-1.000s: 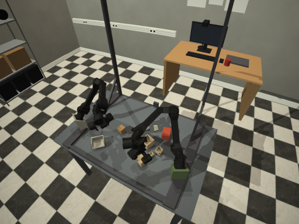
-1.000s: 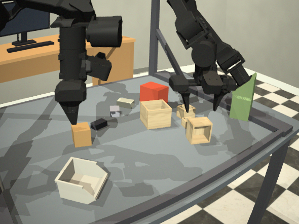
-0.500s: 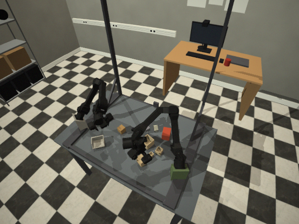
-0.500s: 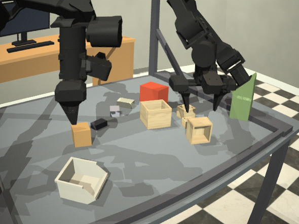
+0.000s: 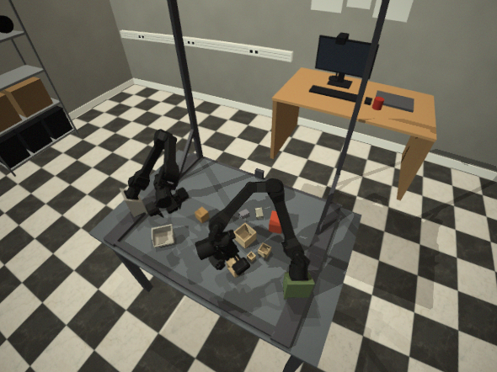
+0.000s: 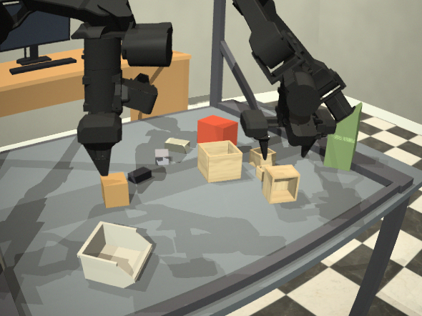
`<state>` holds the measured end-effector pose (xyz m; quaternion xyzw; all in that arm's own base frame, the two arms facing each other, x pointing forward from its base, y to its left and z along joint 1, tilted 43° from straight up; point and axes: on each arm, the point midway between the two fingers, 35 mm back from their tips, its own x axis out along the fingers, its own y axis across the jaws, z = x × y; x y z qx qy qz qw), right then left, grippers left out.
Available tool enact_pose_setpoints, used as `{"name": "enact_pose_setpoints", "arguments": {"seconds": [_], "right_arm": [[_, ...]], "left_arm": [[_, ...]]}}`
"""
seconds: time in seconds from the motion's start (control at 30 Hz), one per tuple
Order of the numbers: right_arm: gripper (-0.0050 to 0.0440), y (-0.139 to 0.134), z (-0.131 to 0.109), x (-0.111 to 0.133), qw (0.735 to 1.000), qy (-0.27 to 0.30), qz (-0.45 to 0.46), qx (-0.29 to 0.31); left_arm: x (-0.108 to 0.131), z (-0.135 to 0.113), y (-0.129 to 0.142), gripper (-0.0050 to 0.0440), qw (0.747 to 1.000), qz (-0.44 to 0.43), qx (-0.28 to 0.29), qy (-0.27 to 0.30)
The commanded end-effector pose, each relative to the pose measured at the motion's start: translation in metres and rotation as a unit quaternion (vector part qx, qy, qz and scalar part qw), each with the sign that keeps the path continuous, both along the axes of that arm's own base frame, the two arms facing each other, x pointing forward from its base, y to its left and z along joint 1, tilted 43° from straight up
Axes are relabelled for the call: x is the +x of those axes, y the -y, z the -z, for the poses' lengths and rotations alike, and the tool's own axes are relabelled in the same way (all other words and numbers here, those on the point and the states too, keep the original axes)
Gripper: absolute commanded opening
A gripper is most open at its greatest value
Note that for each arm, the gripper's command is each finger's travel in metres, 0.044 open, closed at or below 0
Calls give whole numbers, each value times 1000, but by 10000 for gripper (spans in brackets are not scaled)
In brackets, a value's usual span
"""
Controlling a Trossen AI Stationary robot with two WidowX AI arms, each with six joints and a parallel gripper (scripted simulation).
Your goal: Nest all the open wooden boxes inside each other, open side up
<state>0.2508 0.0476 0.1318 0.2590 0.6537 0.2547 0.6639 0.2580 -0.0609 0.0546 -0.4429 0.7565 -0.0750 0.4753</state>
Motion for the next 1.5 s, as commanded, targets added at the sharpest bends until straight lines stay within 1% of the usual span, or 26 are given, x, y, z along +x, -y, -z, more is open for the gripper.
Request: {"name": "enact_pose_setpoints", "arguments": {"seconds": [0.0,0.1,0.17,0.2,0.3,0.47,0.57,0.67,0.73,0.8,0.9,1.07,1.4,1.47], "right_arm": [[400,1,-3,1,1000,7,1,0],[400,1,-3,1,1000,7,1,0],[400,1,-3,1,1000,7,1,0],[400,1,-3,1,1000,7,1,0],[400,1,-3,1,1000,7,1,0],[400,1,-3,1,1000,7,1,0],[400,1,-3,1,1000,7,1,0],[400,1,-3,1,1000,7,1,0],[400,1,-3,1,1000,7,1,0],[400,1,-3,1,1000,7,1,0],[400,1,-3,1,1000,7,1,0],[400,1,-3,1,1000,7,1,0],[400,1,-3,1,1000,7,1,0],[400,1,-3,1,1000,7,1,0]], "left_arm": [[5,-2,-2,400,998,36,-38,-27],[4,-3,-2,400,995,52,-66,-54],[4,-3,-2,400,995,52,-66,-54],[3,-5,-2,400,993,57,-77,-68],[5,-5,-2,400,989,68,-103,-86],[3,-7,-1,400,988,72,-105,-89],[4,3,7,400,987,70,-106,-95],[4,26,27,400,987,70,-107,-98],[4,26,27,400,987,70,-107,-98],[3,41,42,400,987,70,-108,-98],[2,52,53,400,987,71,-109,-99],[4,51,54,400,987,72,-109,-93],[3,60,60,400,987,71,-108,-97],[6,57,59,352,988,72,-107,-89]]}}
